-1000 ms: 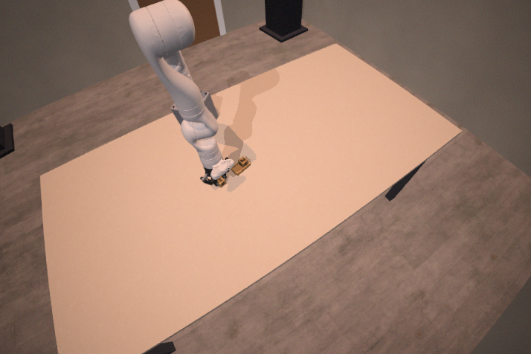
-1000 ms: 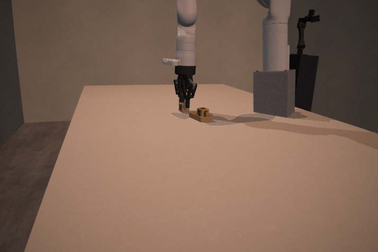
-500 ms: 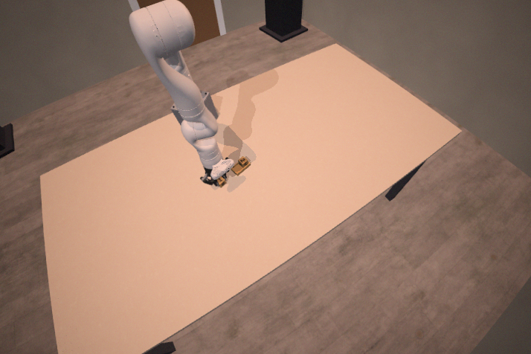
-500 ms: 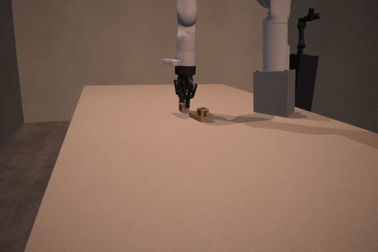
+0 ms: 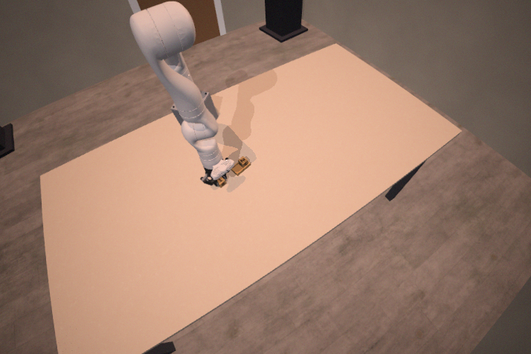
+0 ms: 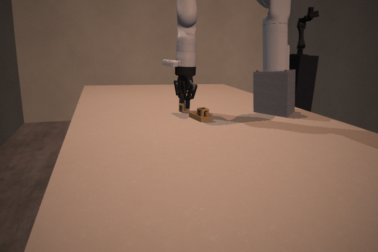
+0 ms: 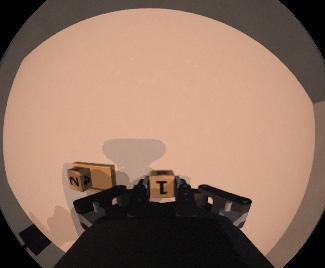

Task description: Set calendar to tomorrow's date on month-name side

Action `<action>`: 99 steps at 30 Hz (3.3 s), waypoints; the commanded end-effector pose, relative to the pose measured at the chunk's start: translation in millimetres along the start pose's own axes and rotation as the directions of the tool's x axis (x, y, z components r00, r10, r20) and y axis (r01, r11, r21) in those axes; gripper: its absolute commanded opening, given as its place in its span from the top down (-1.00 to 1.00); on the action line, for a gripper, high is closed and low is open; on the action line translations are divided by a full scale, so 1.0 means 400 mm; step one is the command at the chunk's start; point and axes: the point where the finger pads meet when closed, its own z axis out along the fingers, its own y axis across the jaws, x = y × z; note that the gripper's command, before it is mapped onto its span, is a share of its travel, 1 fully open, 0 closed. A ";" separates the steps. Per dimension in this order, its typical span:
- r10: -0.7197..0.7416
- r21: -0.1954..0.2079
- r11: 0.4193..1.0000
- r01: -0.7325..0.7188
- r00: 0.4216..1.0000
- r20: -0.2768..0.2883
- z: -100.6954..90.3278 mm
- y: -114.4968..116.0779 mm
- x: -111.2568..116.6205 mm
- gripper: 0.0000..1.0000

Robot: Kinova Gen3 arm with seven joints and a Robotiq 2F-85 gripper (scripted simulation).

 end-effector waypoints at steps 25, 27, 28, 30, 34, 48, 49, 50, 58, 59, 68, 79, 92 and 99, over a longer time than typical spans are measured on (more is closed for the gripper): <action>0.012 -0.001 1.000 -0.012 1.000 -0.010 0.001 0.001 0.010 0.47; 0.012 -0.001 1.000 -0.012 1.000 -0.010 0.002 0.001 0.010 0.47; 0.012 -0.001 1.000 -0.012 1.000 -0.010 0.002 0.001 0.010 0.47; 0.012 -0.001 1.000 -0.012 1.000 -0.010 0.002 0.001 0.010 0.47; 0.012 -0.001 1.000 -0.012 1.000 -0.010 0.002 0.001 0.010 0.47; 0.012 -0.001 1.000 -0.012 1.000 -0.010 0.002 0.001 0.010 0.47; 0.012 -0.001 1.000 -0.012 1.000 -0.010 0.002 0.001 0.010 0.47; 0.012 -0.001 1.000 -0.012 1.000 -0.010 0.002 0.001 0.010 0.47; 0.012 -0.001 1.000 -0.012 1.000 -0.010 0.002 0.001 0.010 0.47; 0.012 -0.001 1.000 -0.012 1.000 -0.010 0.002 0.001 0.010 0.47; 0.012 -0.001 1.000 -0.012 1.000 -0.010 0.002 0.001 0.010 0.47; 0.012 -0.001 1.000 -0.012 1.000 -0.010 0.002 0.001 0.010 0.47; 0.012 -0.001 1.000 -0.012 1.000 -0.010 0.002 0.001 0.010 0.15; 0.012 -0.001 1.000 -0.012 1.000 -0.010 0.002 0.001 0.010 0.07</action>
